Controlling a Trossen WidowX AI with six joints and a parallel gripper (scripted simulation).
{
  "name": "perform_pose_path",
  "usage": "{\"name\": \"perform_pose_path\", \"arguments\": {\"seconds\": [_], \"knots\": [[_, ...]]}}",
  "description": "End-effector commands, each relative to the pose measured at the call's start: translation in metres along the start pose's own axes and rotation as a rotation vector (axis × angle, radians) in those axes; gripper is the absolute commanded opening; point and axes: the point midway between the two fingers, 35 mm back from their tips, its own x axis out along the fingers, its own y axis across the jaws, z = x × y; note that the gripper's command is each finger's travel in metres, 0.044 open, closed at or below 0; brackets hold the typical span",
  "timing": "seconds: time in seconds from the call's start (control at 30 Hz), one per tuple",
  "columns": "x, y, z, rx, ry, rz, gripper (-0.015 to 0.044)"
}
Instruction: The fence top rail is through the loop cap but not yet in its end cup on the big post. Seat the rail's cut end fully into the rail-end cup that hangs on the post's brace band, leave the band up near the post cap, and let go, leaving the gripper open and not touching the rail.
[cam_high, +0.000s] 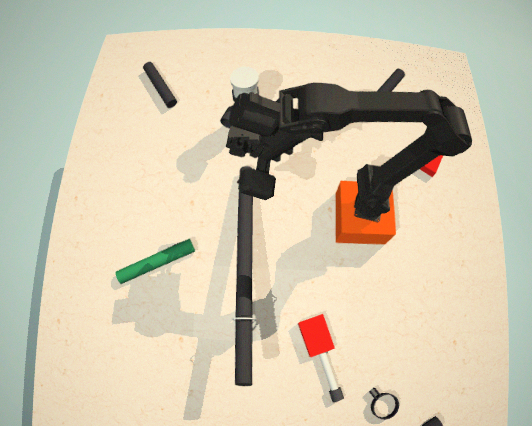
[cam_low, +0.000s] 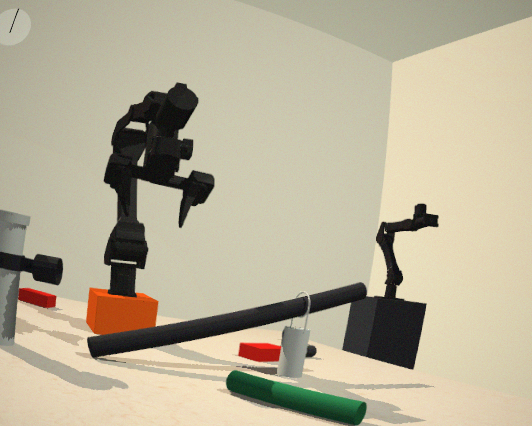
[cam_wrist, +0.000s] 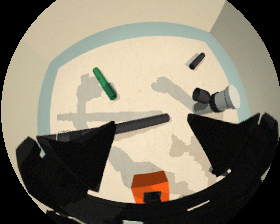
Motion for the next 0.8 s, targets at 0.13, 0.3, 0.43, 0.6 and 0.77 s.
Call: {"name": "perform_pose_path", "arguments": {"seconds": [0.13, 0.3, 0.43, 0.6, 0.77], "knots": [[0.008, -0.019, 0.012, -0.233, -0.006, -0.017, 0.0440], [0.022, -0.059, 0.023, -0.601, 0.014, -0.059, 0.0440], [0.032, -0.094, 0.028, -0.896, 0.043, -0.090, 0.0440], [0.042, -0.140, 0.029, -1.255, 0.093, -0.118, 0.0440], [0.043, -0.146, 0.029, -1.305, 0.101, -0.120, 0.0440]]}}
